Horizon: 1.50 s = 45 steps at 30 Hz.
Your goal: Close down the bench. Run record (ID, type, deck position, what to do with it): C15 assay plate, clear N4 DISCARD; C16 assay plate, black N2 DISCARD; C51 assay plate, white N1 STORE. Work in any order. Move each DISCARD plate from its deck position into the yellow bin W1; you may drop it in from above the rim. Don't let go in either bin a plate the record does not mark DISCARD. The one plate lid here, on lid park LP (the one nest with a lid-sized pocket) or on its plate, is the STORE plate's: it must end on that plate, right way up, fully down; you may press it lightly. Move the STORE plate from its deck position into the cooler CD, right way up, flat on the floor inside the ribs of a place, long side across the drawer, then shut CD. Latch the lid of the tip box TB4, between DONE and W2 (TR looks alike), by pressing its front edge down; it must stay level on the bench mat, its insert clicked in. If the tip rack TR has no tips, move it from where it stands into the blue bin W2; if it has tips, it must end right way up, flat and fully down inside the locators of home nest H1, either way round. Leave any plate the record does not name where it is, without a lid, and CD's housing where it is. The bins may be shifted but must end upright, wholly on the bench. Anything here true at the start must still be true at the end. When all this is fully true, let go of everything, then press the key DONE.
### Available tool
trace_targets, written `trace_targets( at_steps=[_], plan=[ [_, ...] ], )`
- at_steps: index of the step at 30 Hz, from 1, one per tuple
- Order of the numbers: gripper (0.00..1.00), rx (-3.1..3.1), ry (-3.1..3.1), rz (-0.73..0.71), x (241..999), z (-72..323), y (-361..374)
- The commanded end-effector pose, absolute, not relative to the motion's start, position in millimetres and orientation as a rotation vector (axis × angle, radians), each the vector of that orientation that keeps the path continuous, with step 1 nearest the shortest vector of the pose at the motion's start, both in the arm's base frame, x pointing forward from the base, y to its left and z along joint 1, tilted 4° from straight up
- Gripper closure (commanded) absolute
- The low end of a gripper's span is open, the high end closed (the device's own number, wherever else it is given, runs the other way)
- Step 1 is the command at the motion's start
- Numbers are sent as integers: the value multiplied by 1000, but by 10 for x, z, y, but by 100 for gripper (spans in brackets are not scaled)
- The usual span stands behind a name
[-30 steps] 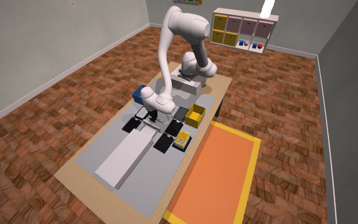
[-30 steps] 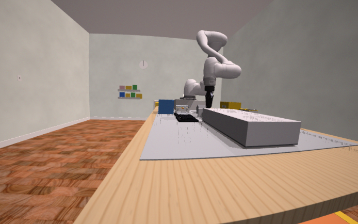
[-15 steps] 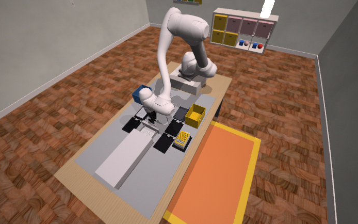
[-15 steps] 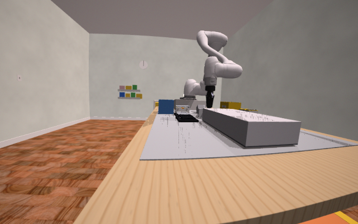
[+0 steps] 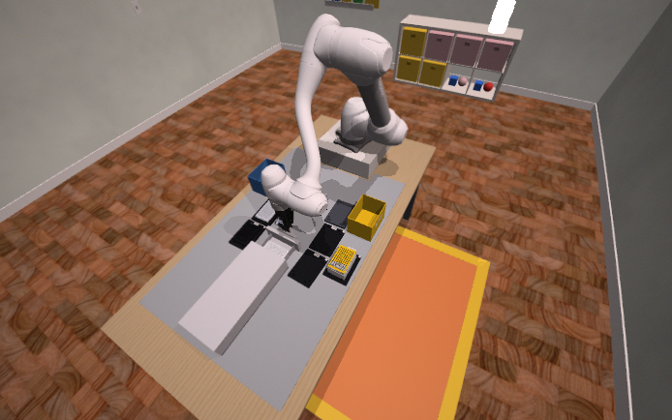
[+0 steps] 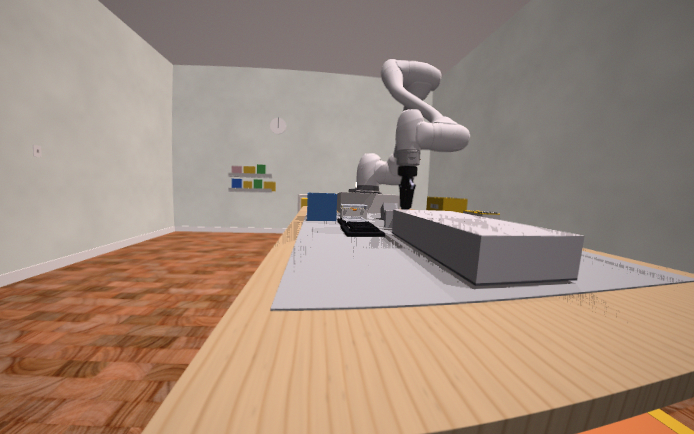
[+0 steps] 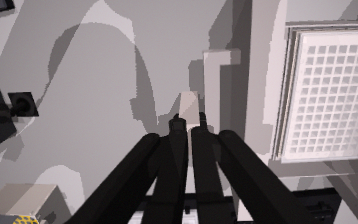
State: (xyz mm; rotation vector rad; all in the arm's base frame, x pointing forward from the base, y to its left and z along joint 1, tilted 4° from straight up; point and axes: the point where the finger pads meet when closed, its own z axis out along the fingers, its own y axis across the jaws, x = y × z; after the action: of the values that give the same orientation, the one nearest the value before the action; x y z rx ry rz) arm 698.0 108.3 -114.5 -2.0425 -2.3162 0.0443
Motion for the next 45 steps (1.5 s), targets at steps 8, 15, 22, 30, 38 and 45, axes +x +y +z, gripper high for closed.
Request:
trace_targets(
  at_steps=[8, 15, 22, 30, 38, 45],
  plan=[
    [100, -2039, -2319, 46, 6992, -1147, 1109],
    [100, -2039, -2319, 46, 6992, -1147, 1109],
    [100, -2039, -2319, 46, 6992, -1147, 1109],
    [100, -2039, -2319, 46, 7058, -1151, 1118],
    [100, -2039, -2319, 46, 7137, -1156, 1128],
    [100, -2039, -2319, 46, 7230, -1161, 1140]
  ],
)
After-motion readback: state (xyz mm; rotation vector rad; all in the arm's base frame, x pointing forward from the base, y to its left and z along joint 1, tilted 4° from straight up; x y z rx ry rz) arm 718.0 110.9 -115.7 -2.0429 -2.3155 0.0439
